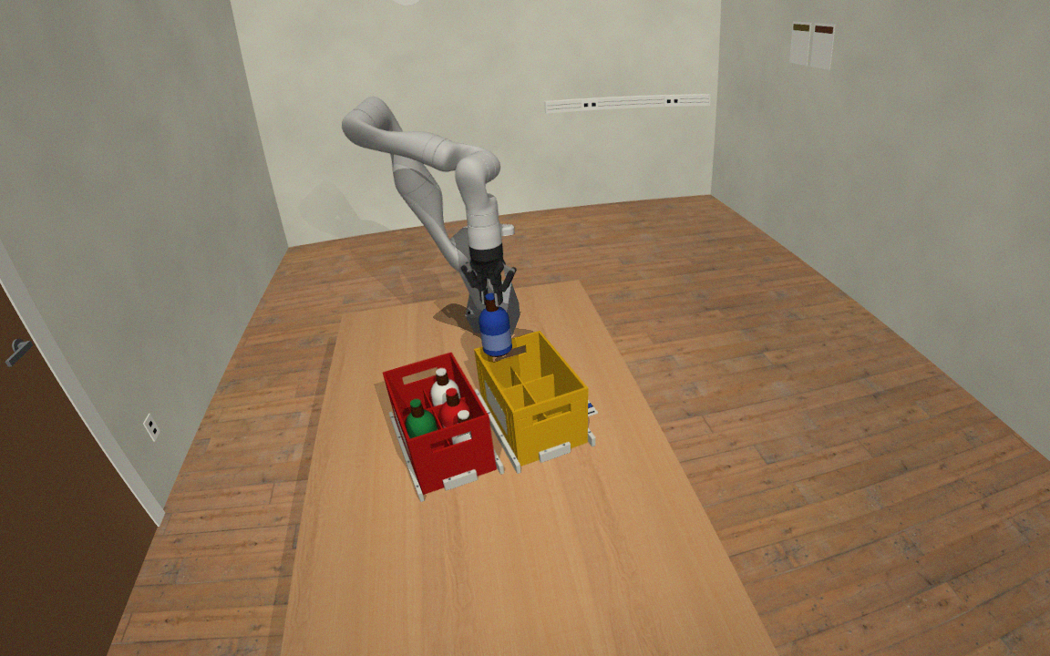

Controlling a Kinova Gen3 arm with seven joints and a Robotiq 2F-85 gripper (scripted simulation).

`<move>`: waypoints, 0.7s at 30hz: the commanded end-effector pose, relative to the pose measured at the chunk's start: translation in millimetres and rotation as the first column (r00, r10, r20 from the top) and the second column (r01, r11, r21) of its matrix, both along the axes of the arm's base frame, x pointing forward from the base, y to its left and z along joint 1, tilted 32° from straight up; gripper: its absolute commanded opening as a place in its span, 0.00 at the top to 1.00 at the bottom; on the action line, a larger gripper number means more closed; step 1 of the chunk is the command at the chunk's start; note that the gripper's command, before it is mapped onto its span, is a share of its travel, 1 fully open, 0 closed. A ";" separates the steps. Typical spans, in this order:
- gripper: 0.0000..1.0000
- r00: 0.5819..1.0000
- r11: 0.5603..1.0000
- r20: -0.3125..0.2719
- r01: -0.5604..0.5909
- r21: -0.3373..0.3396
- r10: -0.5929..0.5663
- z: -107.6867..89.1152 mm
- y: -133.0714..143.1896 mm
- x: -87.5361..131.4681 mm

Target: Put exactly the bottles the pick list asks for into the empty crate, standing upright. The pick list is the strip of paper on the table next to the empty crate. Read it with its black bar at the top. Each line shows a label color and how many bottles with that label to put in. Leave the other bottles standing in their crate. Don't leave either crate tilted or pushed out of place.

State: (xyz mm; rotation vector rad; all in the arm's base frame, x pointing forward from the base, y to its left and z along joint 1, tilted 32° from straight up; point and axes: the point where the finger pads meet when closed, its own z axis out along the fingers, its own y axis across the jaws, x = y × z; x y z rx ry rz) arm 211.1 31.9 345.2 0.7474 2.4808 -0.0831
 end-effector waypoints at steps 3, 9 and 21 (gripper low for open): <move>0.90 1.000 1.000 0.001 0.000 0.001 0.000 0.4 0.1 0.0; 0.90 1.000 1.000 0.001 0.000 0.001 0.000 0.4 0.0 0.0; 0.90 1.000 1.000 0.001 0.000 0.001 0.000 -5.6 -1.7 3.3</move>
